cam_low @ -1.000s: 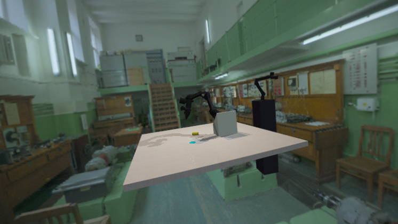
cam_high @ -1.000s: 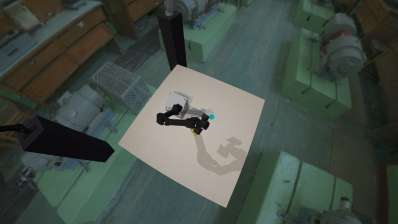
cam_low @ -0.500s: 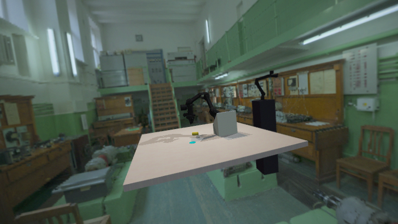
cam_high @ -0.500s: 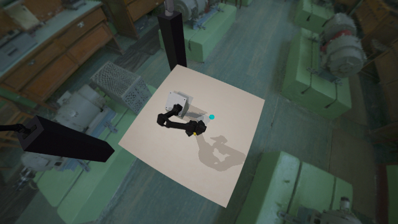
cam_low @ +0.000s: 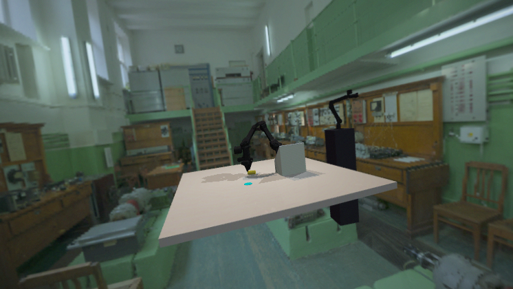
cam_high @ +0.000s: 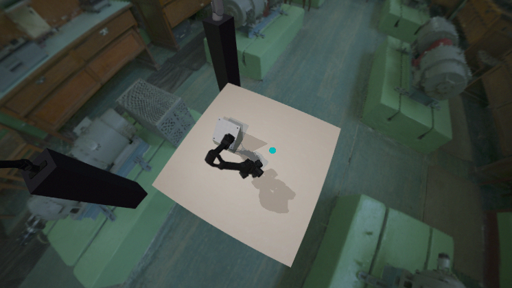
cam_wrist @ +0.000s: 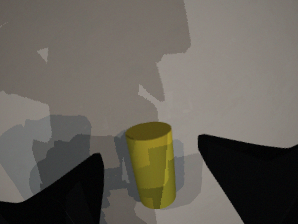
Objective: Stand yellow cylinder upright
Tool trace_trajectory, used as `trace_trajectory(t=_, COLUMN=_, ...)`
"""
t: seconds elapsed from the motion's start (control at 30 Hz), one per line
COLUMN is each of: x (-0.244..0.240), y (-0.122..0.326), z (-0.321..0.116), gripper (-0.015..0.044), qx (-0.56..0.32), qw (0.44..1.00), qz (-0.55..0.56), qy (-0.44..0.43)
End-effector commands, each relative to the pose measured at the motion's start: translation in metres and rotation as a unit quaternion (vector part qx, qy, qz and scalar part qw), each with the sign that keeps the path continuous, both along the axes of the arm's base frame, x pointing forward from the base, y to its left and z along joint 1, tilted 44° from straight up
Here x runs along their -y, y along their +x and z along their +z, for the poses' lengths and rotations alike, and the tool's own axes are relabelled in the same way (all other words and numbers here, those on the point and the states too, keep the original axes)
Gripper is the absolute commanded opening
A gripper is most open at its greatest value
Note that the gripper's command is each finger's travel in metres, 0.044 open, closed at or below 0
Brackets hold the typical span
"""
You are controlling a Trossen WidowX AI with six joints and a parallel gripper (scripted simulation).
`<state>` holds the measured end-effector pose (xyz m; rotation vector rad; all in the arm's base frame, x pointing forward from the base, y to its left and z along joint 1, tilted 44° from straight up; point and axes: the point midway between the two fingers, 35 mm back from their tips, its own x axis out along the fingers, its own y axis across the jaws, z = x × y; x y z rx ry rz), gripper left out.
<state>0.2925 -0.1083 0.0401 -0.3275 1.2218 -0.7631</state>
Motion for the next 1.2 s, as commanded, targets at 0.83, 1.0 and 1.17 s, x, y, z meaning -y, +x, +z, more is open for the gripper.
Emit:
trace_trajectory(t=0.83, x=-0.013, y=-0.002, z=0.008, gripper=0.0105, qx=-0.004, qw=1.000, qz=0.003, qy=0.004)
trace_trajectory(t=1.0, x=-0.024, y=-0.003, z=0.019, gripper=0.0105, qx=-0.004, qw=1.000, qz=0.003, qy=0.005)
trace_trajectory(t=1.17, x=-0.034, y=-0.006, z=0.030, gripper=0.0105, qx=-0.004, qw=1.000, qz=0.003, qy=0.005)
